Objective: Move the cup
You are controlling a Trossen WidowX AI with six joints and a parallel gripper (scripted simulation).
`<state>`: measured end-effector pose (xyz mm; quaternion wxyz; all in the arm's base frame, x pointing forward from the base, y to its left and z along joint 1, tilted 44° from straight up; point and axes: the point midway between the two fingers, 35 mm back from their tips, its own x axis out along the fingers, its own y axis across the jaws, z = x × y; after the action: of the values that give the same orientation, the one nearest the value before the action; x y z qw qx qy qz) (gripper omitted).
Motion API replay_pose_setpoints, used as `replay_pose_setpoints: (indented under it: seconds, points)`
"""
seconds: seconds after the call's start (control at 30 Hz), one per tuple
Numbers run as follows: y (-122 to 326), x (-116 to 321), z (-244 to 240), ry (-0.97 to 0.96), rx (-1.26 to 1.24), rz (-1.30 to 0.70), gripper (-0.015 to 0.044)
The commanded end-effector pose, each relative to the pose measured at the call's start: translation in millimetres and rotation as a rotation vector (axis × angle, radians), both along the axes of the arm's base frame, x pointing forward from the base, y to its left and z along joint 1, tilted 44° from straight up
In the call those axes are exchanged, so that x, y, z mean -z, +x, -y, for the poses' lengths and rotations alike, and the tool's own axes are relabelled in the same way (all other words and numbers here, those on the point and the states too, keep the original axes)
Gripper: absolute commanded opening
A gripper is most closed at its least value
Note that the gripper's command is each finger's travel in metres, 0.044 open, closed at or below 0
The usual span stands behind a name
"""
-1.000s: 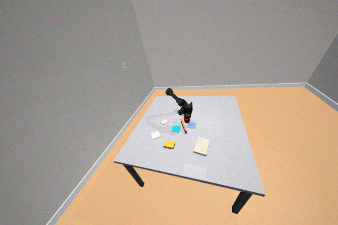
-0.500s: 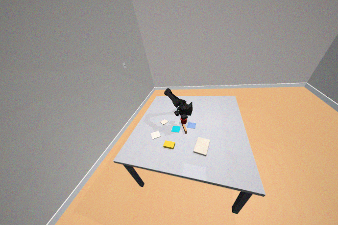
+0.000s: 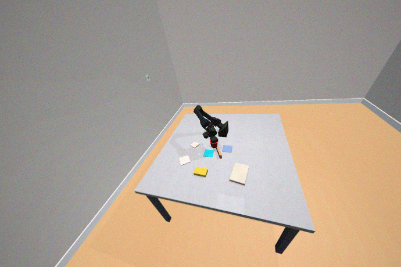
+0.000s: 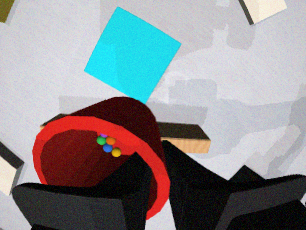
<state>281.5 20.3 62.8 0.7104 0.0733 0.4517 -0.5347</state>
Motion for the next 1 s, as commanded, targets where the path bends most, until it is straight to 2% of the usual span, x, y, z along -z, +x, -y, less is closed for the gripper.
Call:
replay_pose_setpoints:
  seconds: [0.0,0.63,0.97]
  points:
    - [7,-9,5,0.0,-0.004,0.007,0.0]
    - [34,-44,36,-0.003,-0.004,0.008,0.0]
    - [35,-39,42,-0.003,-0.004,0.008,0.0]
